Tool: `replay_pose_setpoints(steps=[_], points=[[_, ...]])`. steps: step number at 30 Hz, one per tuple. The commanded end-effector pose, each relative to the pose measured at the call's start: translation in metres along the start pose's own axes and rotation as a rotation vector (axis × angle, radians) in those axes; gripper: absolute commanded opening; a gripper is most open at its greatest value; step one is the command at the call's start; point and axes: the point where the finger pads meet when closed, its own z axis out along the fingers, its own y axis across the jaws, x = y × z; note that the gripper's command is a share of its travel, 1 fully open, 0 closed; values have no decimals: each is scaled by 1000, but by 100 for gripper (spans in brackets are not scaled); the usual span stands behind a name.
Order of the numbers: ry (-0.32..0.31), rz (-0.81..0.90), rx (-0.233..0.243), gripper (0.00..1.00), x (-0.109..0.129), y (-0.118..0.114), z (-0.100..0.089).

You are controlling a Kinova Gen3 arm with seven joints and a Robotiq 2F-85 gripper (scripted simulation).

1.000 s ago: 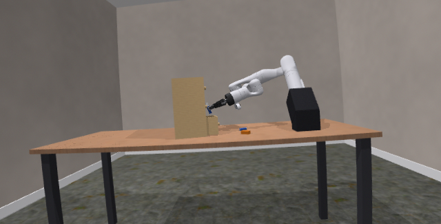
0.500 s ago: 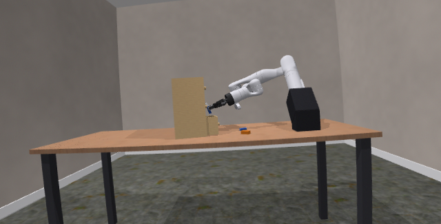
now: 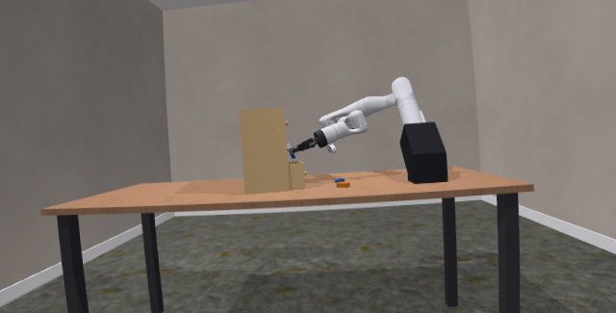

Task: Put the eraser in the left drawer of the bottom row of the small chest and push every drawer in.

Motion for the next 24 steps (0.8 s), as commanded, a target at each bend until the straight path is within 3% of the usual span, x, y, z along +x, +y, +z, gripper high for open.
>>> replay_pose_setpoints(steps=[1, 24], points=[[1, 0, 6, 19, 0, 0, 1], [1, 1, 2, 19, 2, -3, -3]])
